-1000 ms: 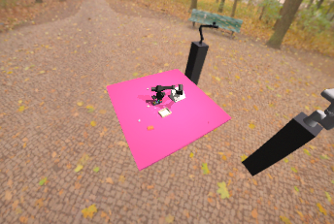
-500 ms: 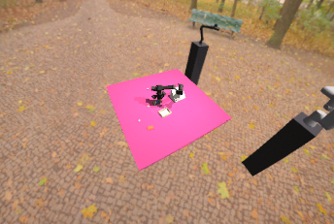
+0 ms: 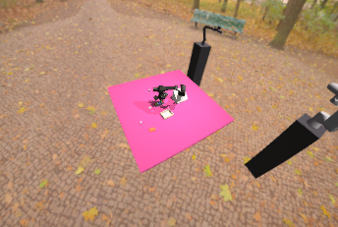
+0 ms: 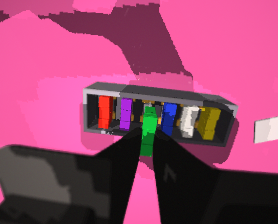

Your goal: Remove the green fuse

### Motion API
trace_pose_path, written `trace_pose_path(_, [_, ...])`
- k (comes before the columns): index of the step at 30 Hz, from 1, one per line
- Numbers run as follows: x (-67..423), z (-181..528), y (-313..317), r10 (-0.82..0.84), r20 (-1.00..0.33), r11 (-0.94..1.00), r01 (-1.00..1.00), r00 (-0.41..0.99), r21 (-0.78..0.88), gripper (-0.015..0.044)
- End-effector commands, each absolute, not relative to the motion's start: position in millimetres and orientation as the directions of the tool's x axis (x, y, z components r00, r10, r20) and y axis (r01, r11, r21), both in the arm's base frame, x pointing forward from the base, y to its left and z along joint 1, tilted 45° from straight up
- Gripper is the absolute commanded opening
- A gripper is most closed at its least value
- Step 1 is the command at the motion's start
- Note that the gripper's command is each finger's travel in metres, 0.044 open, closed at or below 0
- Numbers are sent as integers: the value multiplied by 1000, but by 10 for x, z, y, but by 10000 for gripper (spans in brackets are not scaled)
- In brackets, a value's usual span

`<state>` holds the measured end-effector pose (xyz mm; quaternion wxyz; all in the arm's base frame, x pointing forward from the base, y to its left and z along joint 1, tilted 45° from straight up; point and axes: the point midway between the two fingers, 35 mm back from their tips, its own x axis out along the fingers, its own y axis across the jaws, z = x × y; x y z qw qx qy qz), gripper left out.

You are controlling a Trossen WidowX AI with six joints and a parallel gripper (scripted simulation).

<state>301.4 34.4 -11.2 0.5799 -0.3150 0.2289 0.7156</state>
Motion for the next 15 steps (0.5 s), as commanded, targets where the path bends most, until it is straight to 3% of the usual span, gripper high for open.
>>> trace_pose_path(1, [3017,-91,313,683,-719,-224,-974,-129,-38,0])
trace_pose_path(15, [3042,54,174,683,-719,-224,-974,-129,-37,0])
